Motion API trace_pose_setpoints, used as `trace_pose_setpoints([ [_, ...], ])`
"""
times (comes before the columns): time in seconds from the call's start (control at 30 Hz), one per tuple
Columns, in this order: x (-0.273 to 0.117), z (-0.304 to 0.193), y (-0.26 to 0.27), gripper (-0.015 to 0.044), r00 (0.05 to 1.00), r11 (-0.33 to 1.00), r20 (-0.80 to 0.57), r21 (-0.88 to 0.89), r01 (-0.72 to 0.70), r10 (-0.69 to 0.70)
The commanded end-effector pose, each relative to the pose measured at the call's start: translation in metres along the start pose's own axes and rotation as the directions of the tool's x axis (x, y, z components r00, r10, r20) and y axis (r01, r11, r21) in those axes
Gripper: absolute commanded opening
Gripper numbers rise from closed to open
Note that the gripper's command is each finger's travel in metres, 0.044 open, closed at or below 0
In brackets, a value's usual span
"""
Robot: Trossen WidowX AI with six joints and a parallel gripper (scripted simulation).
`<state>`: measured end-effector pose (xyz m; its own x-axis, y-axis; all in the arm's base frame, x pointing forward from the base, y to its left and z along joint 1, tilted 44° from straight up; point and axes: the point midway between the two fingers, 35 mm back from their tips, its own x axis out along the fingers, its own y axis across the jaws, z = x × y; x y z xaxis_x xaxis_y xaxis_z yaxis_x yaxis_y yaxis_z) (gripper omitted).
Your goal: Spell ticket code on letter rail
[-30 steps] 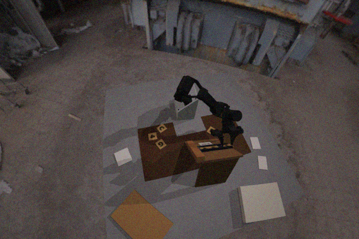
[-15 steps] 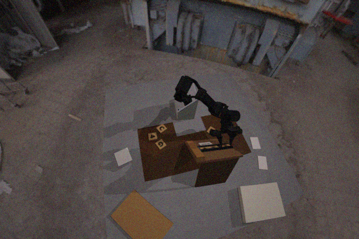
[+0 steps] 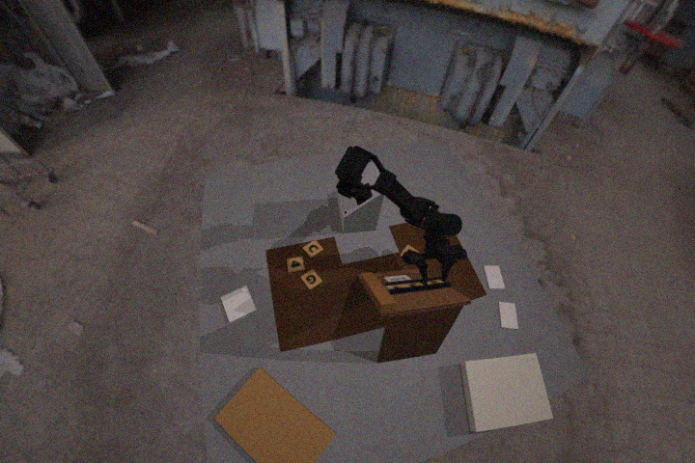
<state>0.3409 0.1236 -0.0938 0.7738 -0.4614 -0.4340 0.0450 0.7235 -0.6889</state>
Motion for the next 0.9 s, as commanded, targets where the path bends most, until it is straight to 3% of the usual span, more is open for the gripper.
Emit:
trace_pose_setpoints([
  [0.0,-0.001,0.004,-0.003,0.0,1.0,1.0,0.006,0.002,-0.003,0.003],
  [0.1,-0.001,0.005,-0.003,0.0,1.0,1.0,0.006,0.002,-0.003,0.003],
  [0.47,-0.004,0.0,-0.001,0.0289,1.0,1.0,0.005,0.002,-0.003,0.003],
  [0.87,-0.015,0.002,-0.001,0.0295,1.0,1.0,0.005,0.002,-0.004,0.004],
])
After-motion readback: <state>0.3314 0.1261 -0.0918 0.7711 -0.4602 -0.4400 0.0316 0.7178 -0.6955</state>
